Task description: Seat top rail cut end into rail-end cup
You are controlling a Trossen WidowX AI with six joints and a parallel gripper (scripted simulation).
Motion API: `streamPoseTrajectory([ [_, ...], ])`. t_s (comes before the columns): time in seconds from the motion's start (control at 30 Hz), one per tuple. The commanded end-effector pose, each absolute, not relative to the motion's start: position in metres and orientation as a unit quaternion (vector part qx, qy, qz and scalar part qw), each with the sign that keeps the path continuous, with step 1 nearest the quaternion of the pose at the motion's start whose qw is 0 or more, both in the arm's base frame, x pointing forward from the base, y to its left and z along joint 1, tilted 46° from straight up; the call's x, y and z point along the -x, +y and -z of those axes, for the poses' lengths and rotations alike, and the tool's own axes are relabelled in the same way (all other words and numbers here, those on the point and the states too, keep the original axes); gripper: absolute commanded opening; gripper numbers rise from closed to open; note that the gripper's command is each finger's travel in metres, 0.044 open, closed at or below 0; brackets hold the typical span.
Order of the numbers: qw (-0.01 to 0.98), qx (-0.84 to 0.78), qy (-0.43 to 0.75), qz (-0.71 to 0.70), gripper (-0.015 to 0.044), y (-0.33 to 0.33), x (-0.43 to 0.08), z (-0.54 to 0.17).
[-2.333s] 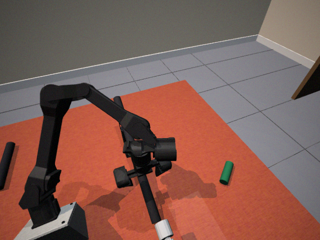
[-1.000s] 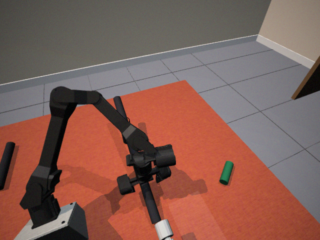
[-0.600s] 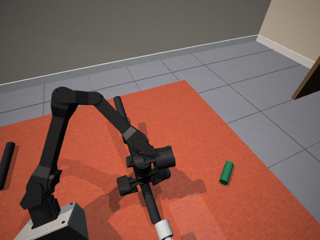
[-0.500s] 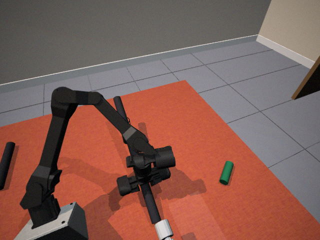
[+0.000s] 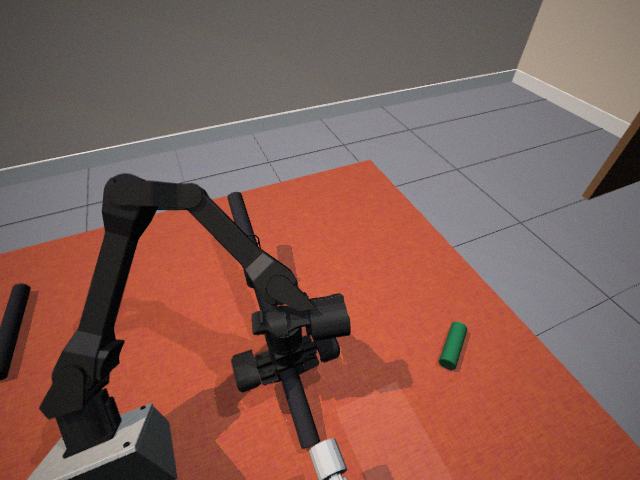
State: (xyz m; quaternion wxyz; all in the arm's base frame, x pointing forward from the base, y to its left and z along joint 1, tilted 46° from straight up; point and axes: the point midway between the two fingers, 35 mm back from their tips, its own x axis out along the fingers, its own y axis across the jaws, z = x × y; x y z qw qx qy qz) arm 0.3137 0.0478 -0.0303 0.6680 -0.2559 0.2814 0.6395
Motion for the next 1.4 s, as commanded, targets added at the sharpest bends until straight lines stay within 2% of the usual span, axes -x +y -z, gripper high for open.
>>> streamPoseTrajectory([
  [0.0,0.668,0.269,0.289,-0.631,0.0,0.037,-0.317,0.023],
  [0.4,0.617,0.357,0.379,-0.59,0.0,-0.027,-0.313,-0.023],
  [1.37,0.618,0.349,0.376,-0.596,0.0,-0.025,-0.313,-0.023],
])
